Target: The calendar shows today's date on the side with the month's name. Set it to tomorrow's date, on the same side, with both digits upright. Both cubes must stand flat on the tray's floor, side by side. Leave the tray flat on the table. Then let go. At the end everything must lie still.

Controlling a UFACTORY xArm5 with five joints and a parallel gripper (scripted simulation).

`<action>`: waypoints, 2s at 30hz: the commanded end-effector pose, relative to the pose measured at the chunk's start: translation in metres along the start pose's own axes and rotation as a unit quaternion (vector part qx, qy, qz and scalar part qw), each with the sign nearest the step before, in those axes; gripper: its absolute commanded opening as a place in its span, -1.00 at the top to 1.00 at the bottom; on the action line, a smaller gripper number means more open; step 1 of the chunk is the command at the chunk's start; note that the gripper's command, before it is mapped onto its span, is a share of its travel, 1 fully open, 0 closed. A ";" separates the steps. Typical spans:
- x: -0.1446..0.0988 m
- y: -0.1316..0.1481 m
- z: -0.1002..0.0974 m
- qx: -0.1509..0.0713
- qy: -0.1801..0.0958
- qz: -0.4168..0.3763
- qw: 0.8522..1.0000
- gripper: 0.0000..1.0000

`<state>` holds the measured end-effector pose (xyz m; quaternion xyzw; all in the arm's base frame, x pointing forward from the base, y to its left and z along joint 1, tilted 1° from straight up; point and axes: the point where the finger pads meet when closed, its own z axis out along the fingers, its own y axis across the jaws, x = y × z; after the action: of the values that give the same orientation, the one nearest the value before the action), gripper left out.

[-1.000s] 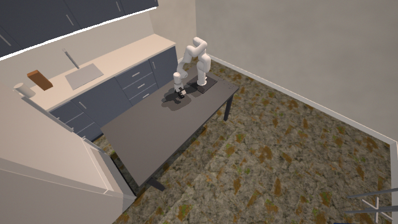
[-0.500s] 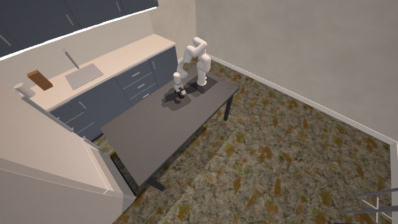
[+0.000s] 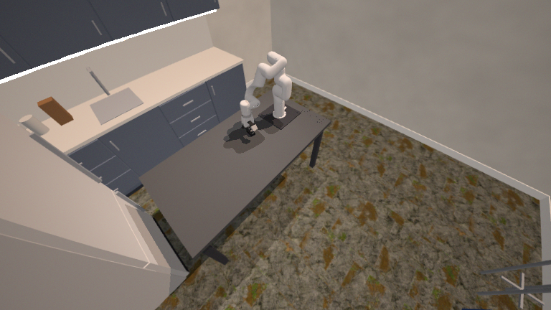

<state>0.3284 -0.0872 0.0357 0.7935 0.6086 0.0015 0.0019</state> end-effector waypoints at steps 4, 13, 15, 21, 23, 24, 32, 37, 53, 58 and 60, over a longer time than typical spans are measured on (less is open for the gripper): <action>0.000 0.001 -0.001 -0.002 0.000 0.000 1.000 0.18; 0.000 0.001 -0.001 -0.002 0.000 0.000 1.000 0.01; 0.000 0.001 -0.001 -0.002 0.000 0.000 1.000 0.01; 0.000 0.001 -0.001 -0.002 0.000 0.000 1.000 0.01; 0.000 0.001 -0.002 -0.002 0.000 0.000 1.000 0.01; 0.000 0.001 -0.003 -0.002 0.000 0.000 1.000 0.01; 0.000 0.001 -0.029 -0.002 0.000 0.000 1.000 0.01; 0.000 0.001 -0.045 -0.002 0.000 0.000 1.000 0.01; 0.000 0.001 -0.090 -0.002 0.000 0.000 1.000 0.01; 0.000 0.001 -0.090 -0.002 0.000 0.000 1.000 -1.00; 0.000 0.001 -0.090 -0.002 0.000 0.000 1.000 -1.00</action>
<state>0.3277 -0.0867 0.1242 0.7935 0.6085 0.0012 0.0016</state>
